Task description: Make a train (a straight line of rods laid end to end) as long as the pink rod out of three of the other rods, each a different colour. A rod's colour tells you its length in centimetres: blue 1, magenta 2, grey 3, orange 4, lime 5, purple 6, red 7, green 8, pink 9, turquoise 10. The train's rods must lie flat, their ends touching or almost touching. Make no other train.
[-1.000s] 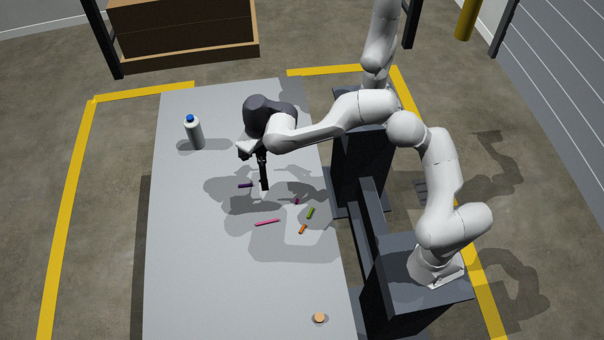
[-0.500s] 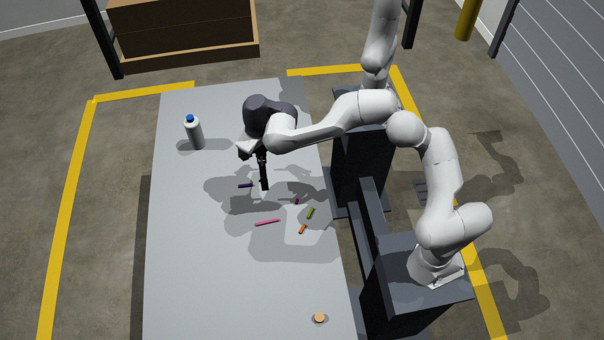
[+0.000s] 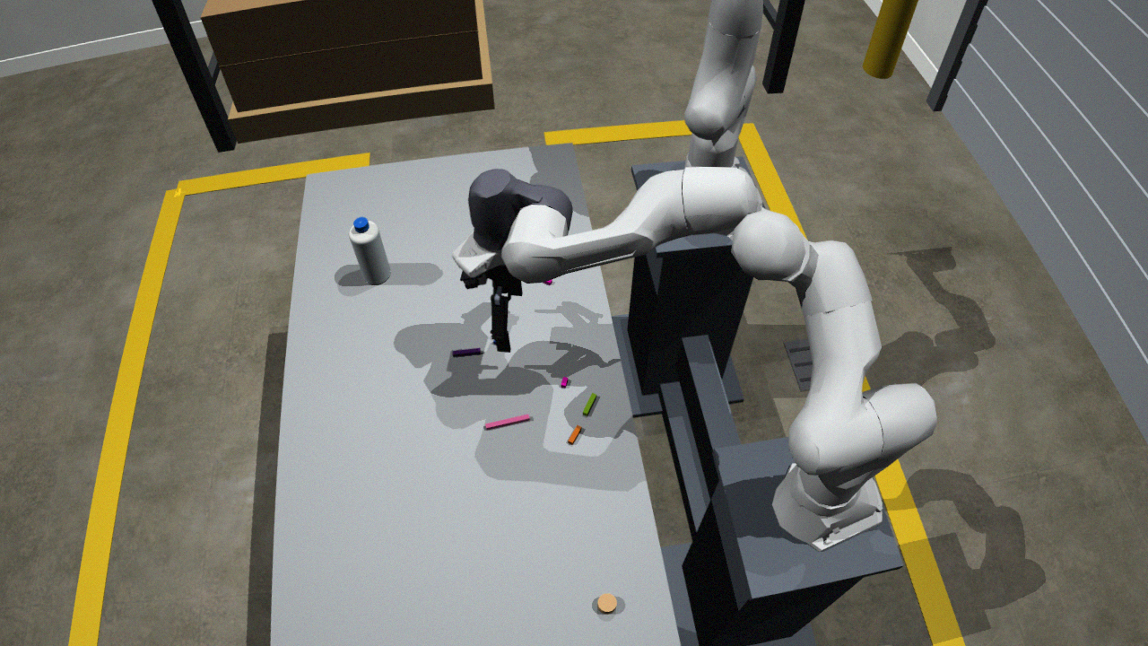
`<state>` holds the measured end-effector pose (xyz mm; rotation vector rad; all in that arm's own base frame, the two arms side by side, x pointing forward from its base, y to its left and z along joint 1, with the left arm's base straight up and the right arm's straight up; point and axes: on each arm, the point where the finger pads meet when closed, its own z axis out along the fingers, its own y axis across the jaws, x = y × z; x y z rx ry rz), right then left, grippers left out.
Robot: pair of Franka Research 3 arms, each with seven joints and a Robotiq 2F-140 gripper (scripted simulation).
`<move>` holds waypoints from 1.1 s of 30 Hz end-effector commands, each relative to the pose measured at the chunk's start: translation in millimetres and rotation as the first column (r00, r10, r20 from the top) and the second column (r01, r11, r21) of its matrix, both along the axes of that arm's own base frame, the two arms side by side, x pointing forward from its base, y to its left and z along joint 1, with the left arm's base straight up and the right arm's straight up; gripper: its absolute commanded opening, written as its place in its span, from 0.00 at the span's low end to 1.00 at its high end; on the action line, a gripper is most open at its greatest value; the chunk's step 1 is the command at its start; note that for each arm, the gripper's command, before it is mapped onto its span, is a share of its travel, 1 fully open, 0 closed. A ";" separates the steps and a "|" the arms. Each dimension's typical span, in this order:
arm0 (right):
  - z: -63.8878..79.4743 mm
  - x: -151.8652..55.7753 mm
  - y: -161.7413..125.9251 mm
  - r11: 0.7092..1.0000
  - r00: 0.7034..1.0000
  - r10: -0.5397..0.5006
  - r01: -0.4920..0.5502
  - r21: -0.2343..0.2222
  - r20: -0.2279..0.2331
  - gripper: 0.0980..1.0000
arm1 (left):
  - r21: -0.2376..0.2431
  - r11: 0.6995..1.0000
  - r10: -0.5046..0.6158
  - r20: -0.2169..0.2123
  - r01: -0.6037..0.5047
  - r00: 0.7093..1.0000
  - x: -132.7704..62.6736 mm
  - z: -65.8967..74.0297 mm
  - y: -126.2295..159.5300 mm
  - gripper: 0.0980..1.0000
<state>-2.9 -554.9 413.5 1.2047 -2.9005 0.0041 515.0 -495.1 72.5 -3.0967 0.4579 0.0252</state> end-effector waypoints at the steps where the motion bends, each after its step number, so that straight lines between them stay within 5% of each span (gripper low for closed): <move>1: -0.5 0.5 0.4 1.000 1.000 -0.006 0.006 0.003 0.000 1.00 | -0.004 0.986 -0.167 0.005 0.167 0.986 -0.8 1.2 -3.8 1.00; 13: -0.5 0.5 0.4 1.000 1.000 -0.006 0.006 0.003 0.000 1.00 | -0.003 0.939 -0.345 0.000 0.345 0.939 -10.2 -0.5 -16.4 1.00; 28: -0.5 0.5 0.4 1.000 1.000 -0.006 0.006 0.003 0.000 1.00 | -0.006 0.791 -0.611 -0.006 0.611 0.791 -26.0 -2.3 -37.1 1.00; 30: -0.5 0.5 0.4 1.000 1.000 -0.006 0.006 0.003 0.000 1.00 | -0.006 0.791 -0.611 -0.006 0.611 0.791 -26.0 -2.3 -37.1 1.00; 33: -0.5 0.5 0.4 1.000 1.000 -0.006 0.006 0.003 0.000 1.00 | -0.007 0.737 -0.676 -0.007 0.676 0.737 -30.4 -2.6 -42.8 1.00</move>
